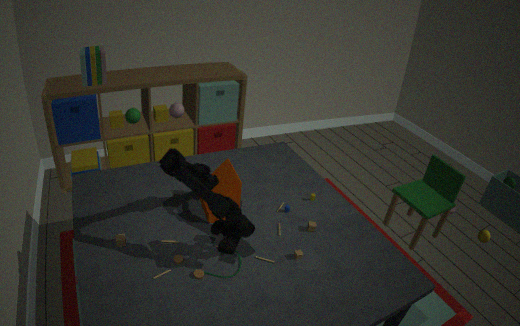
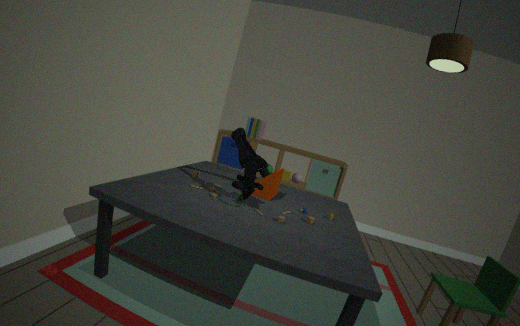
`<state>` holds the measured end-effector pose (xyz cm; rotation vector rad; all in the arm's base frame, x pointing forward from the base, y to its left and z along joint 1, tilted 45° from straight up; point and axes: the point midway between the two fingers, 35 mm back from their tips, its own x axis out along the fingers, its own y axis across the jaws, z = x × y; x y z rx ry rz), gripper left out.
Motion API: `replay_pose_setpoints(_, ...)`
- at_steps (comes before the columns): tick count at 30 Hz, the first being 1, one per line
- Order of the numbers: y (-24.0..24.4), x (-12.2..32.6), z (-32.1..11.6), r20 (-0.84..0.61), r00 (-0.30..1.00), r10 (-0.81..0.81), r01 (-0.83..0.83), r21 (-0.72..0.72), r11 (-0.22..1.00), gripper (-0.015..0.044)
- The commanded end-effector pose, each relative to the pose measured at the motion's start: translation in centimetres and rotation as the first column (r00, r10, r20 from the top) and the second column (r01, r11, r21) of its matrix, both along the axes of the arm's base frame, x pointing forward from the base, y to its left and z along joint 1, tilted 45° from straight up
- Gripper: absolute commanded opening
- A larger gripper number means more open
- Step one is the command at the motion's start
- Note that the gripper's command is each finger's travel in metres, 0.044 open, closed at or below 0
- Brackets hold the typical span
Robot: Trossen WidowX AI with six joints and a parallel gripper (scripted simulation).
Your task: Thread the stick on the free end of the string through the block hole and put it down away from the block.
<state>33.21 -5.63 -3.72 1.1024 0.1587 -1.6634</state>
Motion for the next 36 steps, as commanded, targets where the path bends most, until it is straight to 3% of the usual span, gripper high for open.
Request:
replay_pose_setpoints(1, -0.5, -0.5, 0.3, -0.006, 1.0, 0.0, 0.0, -0.004, 1.0, 0.0)
replay_pose_setpoints(10, -1.0, -0.9, 0.8, -0.006, 1.0, 0.0, 0.0, -0.004, 1.0, 0.0)
replay_pose_setpoints(15, -0.7, -0.7, 0.7, 0.0, 1.0, -0.001, 0.001, 0.0, 1.0, 0.0121)
replay_pose_setpoints(20, 0.0, -0.5, 1.3, 0.0, 1.0, 0.0, 0.0, 0.002, 1.0, 0.0121)
replay_pose_setpoints(25, 4.8, -0.6, 6.1, -0.001, 1.0, -0.001, 0.001, 0.003, 1.0, 0.0121)
replay_pose_setpoints(32, 4.8, -0.3, 6.1, 0.009, 1.0, 0.013, -0.013, 0.003, 1.0, 0.0121)
replay_pose_setpoints(36, 4.5, -0.6, 6.4, -0.156, 0.971, 0.181, -0.181, 0.011, 0.983, 0.0121)
